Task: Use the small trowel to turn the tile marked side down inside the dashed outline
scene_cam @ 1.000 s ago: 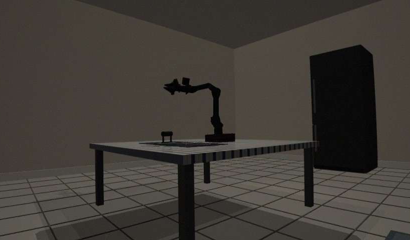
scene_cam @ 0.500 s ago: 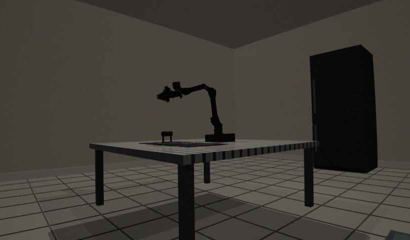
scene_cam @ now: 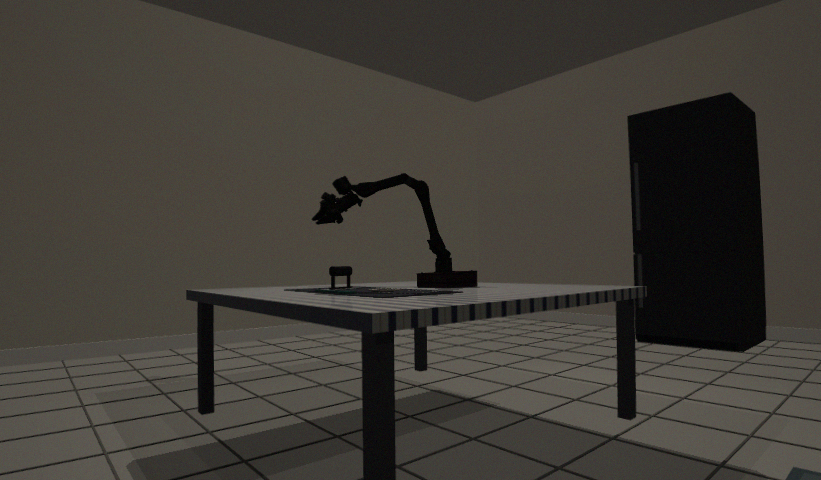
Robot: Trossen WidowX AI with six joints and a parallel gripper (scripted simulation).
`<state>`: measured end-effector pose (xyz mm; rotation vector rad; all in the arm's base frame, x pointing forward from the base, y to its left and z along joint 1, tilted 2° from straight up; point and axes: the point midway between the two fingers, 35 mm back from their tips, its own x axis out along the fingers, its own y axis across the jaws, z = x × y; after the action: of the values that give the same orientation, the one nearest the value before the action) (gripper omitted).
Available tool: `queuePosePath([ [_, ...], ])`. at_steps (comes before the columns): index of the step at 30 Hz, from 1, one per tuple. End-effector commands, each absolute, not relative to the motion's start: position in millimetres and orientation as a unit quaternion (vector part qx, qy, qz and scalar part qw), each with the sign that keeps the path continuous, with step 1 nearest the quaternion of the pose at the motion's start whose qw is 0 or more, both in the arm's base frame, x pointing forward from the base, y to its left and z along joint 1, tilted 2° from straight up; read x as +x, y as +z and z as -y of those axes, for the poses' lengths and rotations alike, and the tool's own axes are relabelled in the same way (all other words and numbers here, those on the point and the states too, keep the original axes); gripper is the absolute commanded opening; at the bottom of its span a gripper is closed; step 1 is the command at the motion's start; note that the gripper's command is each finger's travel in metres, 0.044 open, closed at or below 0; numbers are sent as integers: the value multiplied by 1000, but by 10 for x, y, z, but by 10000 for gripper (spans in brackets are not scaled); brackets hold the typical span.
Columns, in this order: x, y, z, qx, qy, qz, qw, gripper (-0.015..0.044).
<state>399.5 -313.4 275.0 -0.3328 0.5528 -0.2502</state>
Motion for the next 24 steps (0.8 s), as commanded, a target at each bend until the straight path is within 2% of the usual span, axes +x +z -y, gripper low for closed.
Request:
queuePosePath([
  [1,4088,2533,3009,-159,-100,-316,930,270],
  [12,4215,1915,2547,-152,-20,-449,880,270],
  [24,4141,1386,1980,-168,82,-582,792,270],
])
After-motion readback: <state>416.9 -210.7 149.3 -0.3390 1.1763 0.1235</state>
